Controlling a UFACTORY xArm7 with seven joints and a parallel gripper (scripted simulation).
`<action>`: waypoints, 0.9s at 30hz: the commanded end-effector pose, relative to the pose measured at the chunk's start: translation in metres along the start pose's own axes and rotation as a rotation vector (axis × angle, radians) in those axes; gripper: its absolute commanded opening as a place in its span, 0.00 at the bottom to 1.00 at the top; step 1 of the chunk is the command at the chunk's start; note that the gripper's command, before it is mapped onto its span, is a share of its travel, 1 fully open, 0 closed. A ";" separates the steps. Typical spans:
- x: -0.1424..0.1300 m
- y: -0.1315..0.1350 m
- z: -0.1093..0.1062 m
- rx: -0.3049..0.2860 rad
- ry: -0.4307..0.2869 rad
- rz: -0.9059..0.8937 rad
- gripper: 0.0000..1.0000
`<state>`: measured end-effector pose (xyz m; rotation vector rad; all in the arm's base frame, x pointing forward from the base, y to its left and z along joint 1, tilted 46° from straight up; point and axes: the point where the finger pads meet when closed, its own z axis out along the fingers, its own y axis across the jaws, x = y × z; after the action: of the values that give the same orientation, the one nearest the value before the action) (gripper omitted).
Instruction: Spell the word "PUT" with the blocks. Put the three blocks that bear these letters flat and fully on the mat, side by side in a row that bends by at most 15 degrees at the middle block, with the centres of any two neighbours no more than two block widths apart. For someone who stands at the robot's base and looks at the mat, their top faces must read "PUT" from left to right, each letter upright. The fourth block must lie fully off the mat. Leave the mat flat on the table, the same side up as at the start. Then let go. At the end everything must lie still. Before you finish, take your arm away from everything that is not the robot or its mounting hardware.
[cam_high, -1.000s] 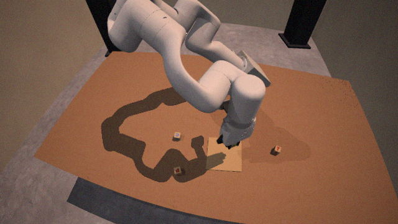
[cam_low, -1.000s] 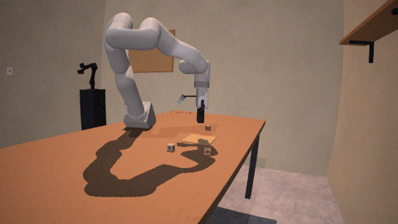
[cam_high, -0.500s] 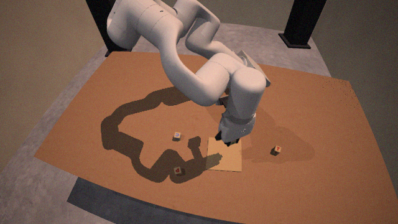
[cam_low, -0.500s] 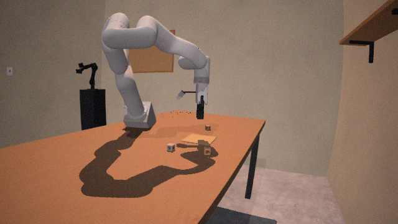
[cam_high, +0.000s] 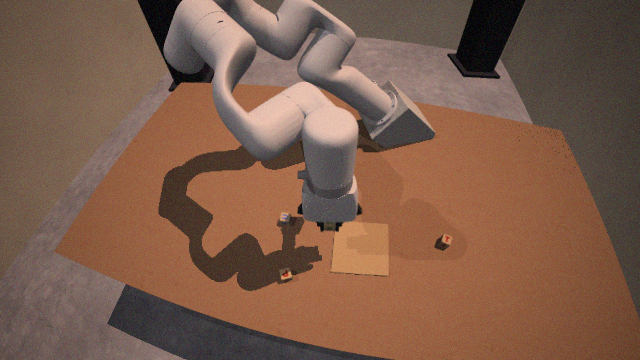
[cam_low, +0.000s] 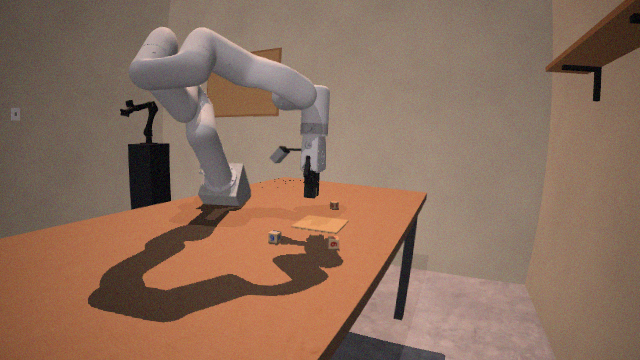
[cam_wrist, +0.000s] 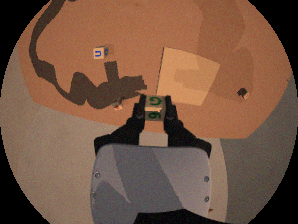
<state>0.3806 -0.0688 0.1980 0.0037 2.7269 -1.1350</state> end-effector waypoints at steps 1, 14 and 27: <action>0.007 -0.033 -0.002 -0.002 -0.008 0.139 0.21; 0.010 -0.043 -0.001 -0.002 -0.007 0.182 0.21; 0.010 -0.043 0.016 -0.002 -0.007 0.182 0.21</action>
<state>0.3678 -0.1064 0.2199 0.2434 2.6597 -1.0795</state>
